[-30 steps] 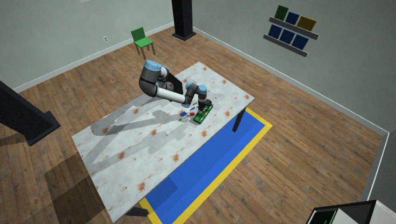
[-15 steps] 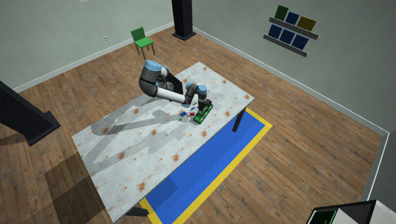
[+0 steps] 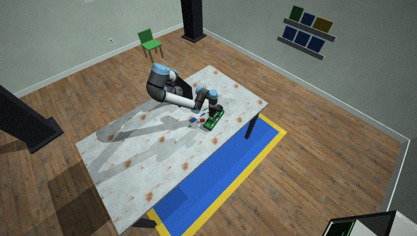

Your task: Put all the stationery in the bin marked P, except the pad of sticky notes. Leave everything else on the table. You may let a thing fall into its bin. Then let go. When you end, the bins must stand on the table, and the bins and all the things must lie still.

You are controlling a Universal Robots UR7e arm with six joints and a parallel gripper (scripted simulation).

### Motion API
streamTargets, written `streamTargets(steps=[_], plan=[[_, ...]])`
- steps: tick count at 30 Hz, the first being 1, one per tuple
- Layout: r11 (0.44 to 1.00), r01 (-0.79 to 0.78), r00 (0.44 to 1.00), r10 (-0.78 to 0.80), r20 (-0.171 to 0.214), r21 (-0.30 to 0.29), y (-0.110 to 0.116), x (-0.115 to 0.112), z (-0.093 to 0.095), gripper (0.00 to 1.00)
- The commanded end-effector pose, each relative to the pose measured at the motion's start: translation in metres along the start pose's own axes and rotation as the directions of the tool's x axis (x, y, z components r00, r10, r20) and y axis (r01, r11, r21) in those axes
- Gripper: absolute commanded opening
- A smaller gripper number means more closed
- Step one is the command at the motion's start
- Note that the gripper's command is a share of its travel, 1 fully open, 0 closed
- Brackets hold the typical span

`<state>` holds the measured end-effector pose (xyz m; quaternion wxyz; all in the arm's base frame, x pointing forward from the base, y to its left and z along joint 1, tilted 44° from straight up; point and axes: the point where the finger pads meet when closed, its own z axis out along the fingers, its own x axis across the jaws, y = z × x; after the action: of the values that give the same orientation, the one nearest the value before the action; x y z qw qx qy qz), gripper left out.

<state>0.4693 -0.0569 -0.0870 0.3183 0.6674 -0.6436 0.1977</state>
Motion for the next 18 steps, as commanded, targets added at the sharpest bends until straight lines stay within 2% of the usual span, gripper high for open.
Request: streamTargets(steps=[1, 18], plan=[[1.0, 0.0, 1.0, 0.0, 0.0, 0.001, 0.0, 0.0, -0.001, 0.31], [1.0, 0.0, 1.0, 0.0, 0.0, 0.001, 0.0, 0.0, -0.02, 0.31]])
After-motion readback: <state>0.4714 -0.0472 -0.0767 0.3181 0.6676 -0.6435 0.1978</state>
